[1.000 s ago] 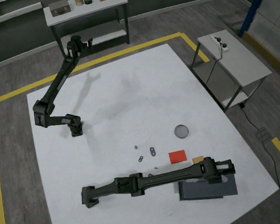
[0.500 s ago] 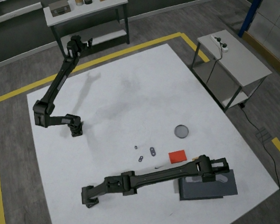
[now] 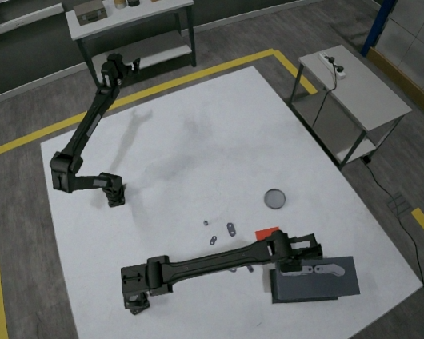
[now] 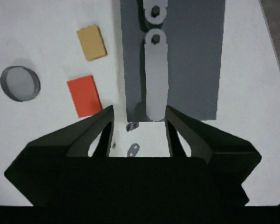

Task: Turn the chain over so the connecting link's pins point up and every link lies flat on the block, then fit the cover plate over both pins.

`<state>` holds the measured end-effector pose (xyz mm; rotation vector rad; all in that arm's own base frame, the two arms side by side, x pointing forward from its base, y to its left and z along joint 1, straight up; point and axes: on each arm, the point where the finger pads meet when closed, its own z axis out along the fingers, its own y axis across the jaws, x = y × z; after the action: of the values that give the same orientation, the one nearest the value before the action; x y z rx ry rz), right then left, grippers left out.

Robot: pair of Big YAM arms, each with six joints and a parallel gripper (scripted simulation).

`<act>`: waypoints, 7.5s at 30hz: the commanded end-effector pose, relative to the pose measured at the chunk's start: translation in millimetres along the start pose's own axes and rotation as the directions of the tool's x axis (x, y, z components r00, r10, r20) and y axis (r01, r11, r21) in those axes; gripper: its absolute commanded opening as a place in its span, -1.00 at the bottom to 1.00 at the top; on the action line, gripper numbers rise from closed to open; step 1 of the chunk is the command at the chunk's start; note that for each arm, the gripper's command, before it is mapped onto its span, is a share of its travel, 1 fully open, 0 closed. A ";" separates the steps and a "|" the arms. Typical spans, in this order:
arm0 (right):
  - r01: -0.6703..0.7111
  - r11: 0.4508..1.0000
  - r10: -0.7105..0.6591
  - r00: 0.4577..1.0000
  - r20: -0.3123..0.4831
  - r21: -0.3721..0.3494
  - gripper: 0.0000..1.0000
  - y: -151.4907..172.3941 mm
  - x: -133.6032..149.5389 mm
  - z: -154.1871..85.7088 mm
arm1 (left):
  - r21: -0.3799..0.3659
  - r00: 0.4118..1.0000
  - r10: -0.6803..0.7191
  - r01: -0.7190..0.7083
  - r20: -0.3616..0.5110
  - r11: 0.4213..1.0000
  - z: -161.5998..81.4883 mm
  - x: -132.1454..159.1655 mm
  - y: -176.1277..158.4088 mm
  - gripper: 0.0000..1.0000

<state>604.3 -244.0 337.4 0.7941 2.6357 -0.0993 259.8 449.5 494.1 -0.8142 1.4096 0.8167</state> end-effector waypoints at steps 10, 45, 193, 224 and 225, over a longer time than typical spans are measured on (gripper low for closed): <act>-0.187 0.982 0.186 0.981 -0.049 -0.018 -0.02 39.5 71.3 18.7 | 0.008 0.997 -0.003 0.002 0.071 1.000 1.2 -41.9 -4.7 1.00; -0.420 0.896 0.444 0.852 -0.275 0.147 -0.02 29.5 280.6 160.3 | 0.008 0.997 -0.003 0.002 0.071 1.000 1.2 -41.9 -4.7 1.00; -0.410 0.889 0.456 0.832 -0.315 0.205 -0.02 27.3 326.5 233.6 | 0.008 0.997 -0.003 0.002 0.071 1.000 1.2 -41.9 -4.7 1.00; -0.410 0.889 0.456 0.833 -0.314 0.204 -0.02 27.4 326.3 233.8 | 0.008 0.997 -0.003 0.002 0.071 1.000 1.2 -41.9 -4.7 1.00; -0.410 0.889 0.456 0.833 -0.314 0.204 -0.02 27.4 326.3 233.8 | 0.008 0.997 -0.003 0.002 0.071 1.000 1.2 -41.9 -4.7 1.00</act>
<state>444.5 -97.8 8.5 1.5827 2.7074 0.0024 259.8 449.5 494.1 -0.8142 1.4096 0.8167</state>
